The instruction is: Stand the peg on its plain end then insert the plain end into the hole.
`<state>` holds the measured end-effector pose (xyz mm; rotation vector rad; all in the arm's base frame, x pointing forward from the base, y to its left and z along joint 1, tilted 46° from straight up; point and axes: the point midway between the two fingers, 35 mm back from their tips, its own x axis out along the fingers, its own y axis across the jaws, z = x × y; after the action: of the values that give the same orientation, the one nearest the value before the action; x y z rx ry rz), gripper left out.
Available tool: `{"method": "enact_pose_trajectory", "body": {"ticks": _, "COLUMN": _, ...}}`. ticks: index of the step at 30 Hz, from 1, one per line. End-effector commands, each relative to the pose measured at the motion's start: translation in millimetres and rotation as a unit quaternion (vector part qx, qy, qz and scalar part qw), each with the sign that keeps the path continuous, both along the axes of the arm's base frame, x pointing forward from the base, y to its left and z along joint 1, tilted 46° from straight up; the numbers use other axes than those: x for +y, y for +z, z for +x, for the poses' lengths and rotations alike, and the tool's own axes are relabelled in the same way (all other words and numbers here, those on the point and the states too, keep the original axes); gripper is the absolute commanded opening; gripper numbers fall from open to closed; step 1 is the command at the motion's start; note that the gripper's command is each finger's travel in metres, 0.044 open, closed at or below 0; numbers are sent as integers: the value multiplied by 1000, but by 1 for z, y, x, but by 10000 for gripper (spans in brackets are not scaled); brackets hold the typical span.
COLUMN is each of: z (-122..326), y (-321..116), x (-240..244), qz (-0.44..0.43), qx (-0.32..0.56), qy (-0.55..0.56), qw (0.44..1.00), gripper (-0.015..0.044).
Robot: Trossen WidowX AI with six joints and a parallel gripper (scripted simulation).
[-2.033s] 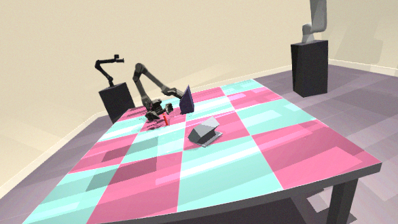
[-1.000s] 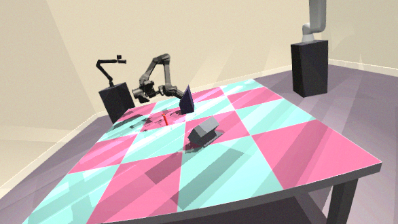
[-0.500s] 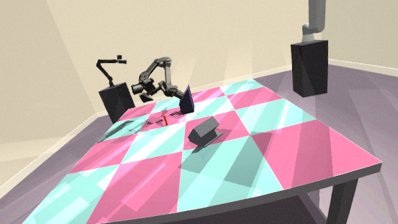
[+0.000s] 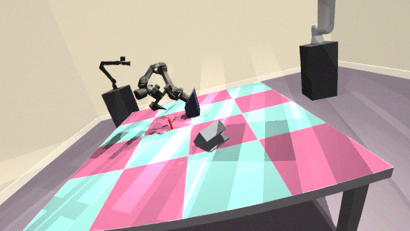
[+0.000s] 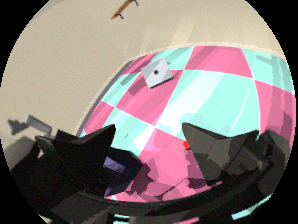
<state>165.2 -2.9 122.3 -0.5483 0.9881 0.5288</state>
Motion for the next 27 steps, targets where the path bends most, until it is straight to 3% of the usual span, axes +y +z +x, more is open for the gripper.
{"method": "enact_pose_trajectory", "body": {"ticks": 1, "z": -2, "y": -7, "x": -5, "qz": -24, "qx": 54, "qy": -26, "qw": 998, "gripper": 440}}
{"method": "enact_pose_trajectory", "body": {"ticks": 15, "z": -4, "y": -22, "x": -22, "qz": -175, "qx": 184, "qy": -99, "qw": 962, "gripper": 440}}
{"method": "enact_pose_trajectory", "body": {"ticks": 27, "z": 13, "y": -15, "x": -31, "qz": -350, "qx": 189, "qy": -134, "qw": 908, "gripper": 440}}
